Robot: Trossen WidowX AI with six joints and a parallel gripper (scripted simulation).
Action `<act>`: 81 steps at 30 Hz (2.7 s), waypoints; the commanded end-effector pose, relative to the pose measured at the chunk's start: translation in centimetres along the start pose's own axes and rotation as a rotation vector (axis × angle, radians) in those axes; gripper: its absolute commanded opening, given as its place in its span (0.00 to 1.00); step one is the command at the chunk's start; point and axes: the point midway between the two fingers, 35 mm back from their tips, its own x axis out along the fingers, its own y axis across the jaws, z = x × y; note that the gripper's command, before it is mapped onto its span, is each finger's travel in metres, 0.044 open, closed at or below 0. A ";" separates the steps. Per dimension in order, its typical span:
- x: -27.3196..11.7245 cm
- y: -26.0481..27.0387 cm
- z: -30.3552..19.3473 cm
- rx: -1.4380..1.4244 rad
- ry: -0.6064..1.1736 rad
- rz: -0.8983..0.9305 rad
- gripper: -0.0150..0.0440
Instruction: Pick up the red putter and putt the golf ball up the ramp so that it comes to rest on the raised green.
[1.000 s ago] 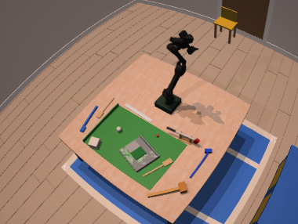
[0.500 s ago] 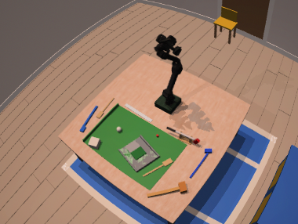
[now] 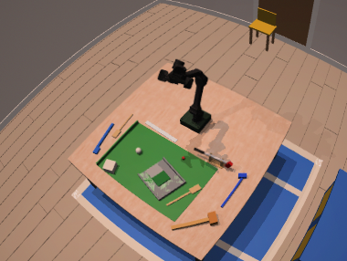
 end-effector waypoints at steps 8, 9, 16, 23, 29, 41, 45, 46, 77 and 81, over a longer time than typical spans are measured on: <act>0.5 3.8 -17.5 0.102 0.430 0.044 1.00; 0.3 4.5 -18.9 0.106 0.470 0.058 1.00; -2.6 10.7 -27.9 0.109 0.757 0.215 1.00; -8.7 18.4 -35.1 0.080 1.047 0.485 1.00; -15.7 24.8 -38.4 0.039 1.257 0.797 1.00; -25.6 30.7 -38.8 -0.015 1.441 1.273 1.00; -25.6 30.7 -38.8 -0.015 1.441 1.273 1.00; -25.6 30.7 -38.9 -0.015 1.441 1.273 1.00; -28.4 33.0 -43.3 -0.015 1.441 1.273 1.00; -28.8 33.2 -43.8 -0.015 1.441 1.273 1.00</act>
